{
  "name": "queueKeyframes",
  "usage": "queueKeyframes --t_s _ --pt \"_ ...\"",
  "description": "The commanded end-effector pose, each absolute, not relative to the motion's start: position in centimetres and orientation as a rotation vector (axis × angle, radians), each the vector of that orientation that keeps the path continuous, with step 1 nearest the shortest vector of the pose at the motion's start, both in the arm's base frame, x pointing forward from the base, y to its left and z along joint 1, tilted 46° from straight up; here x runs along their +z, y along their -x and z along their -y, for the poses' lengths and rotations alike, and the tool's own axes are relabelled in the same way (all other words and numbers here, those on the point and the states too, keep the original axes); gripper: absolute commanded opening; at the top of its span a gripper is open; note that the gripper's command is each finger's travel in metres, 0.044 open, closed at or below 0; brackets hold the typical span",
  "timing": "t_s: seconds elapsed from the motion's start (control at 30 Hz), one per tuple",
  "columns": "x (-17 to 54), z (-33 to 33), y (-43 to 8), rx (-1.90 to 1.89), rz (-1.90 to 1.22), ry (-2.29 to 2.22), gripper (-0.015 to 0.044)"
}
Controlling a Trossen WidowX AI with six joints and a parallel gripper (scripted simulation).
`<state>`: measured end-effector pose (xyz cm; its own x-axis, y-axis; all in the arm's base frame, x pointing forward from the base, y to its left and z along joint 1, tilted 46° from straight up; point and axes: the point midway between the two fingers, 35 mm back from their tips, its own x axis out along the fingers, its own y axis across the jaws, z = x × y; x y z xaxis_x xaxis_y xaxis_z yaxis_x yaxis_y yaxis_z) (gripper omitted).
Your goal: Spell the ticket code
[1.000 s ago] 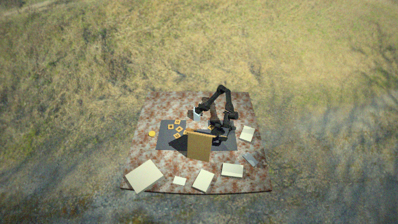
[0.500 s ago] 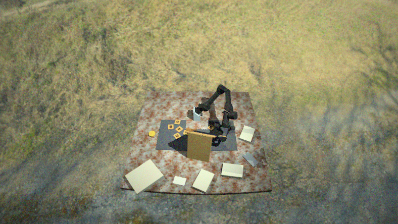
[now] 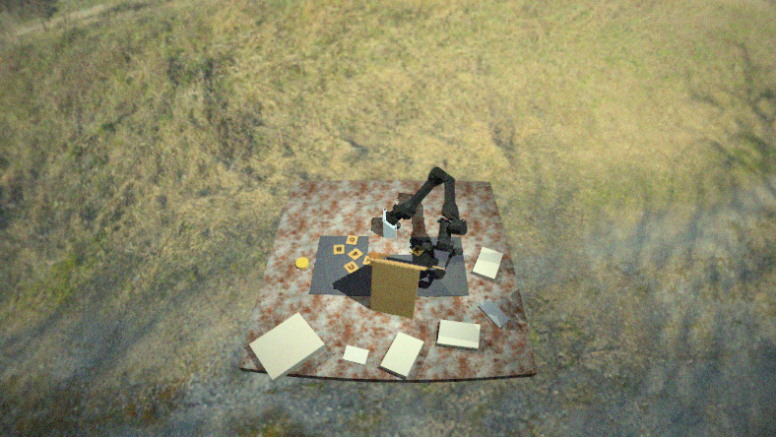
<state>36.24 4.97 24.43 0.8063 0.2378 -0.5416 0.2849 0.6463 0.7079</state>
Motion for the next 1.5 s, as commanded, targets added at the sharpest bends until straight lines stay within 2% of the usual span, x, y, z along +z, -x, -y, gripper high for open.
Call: queueKeyframes --t_s 0.0,1.47 --pt "24.2 -4.9 -36.1 -0.027 -0.656 -0.882 0.0000" --pt "22.6 -3.4 -35.6 -0.028 -0.658 -0.881 0.0000"
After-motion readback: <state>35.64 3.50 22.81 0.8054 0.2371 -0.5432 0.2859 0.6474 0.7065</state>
